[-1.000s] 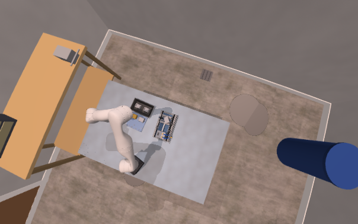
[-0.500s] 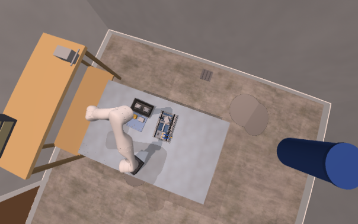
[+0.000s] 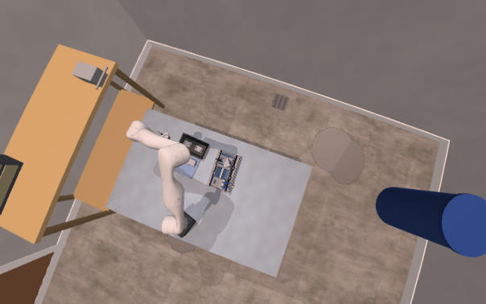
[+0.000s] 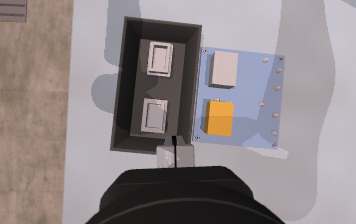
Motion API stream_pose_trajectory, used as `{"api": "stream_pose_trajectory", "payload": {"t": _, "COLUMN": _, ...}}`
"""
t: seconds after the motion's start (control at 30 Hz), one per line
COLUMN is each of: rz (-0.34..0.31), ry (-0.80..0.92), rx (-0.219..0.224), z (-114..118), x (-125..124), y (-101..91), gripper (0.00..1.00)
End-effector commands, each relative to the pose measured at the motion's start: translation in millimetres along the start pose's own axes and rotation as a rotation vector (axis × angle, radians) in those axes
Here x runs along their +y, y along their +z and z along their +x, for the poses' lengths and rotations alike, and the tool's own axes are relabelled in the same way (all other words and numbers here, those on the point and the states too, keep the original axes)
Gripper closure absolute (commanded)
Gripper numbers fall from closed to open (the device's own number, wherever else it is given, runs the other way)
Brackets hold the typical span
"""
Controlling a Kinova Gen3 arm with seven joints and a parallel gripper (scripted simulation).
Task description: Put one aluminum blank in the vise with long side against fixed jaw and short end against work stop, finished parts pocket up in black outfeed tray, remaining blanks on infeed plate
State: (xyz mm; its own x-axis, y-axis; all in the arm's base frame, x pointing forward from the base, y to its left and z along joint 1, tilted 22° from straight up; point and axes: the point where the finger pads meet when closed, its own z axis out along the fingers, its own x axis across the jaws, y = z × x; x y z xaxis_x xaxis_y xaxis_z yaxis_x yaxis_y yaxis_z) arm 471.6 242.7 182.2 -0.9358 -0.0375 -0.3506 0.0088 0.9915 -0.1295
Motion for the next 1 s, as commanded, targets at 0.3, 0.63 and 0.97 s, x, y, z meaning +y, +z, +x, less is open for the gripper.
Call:
{"api": "stream_pose_trajectory", "payload": {"t": 0.3, "rz": -0.001, "ry": 0.03, "rx": 0.004, "z": -19, "x": -8, "y": 3.1, "gripper": 1.0}}
{"api": "stream_pose_trajectory", "payload": {"t": 0.63, "rz": -0.001, "ry": 0.029, "rx": 0.004, "z": -20, "x": -8, "y": 7.1, "gripper": 1.0}}
{"api": "stream_pose_trajectory", "payload": {"t": 0.97, "rz": -0.001, "ry": 0.029, "rx": 0.004, "z": -20, "x": -7, "y": 18.7, "gripper": 1.0}}
